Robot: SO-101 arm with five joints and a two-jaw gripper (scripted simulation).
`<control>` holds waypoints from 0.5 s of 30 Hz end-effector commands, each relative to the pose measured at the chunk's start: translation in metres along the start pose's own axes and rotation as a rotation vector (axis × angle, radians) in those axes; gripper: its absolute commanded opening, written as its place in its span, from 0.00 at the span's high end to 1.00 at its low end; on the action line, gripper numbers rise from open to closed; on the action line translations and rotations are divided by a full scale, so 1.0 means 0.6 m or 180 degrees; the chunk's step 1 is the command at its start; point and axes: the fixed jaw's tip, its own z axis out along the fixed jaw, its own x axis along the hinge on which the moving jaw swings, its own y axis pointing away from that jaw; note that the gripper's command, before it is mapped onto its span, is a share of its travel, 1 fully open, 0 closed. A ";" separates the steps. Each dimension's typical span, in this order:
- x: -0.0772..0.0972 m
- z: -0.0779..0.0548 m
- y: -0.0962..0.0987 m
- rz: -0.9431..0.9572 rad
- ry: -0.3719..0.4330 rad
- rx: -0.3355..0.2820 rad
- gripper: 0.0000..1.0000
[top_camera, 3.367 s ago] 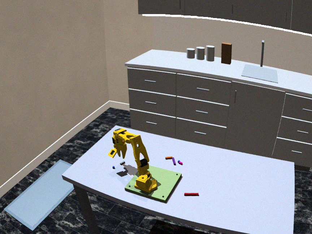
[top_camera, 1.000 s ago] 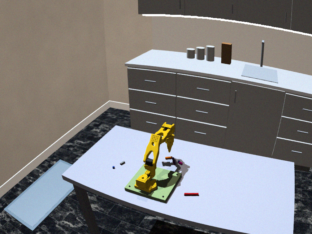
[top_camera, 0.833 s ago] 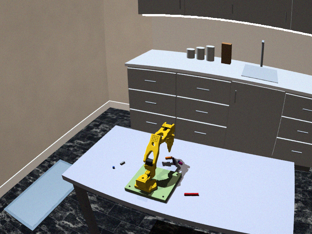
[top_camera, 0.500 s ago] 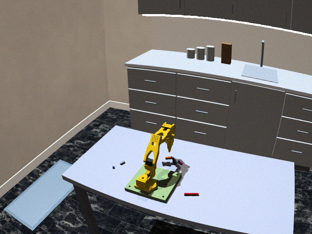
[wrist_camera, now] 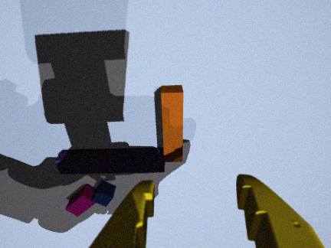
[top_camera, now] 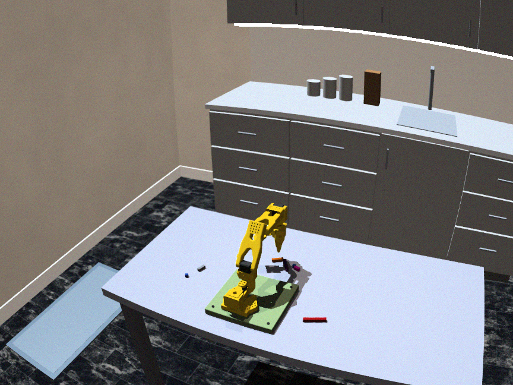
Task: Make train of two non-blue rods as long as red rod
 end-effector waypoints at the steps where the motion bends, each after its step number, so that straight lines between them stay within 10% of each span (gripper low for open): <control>1: 0.001 0.020 0.003 -0.0013 -0.0036 -0.0046 0.81; 15: 0.000 0.058 0.004 -0.0013 -0.0036 -0.0046 0.81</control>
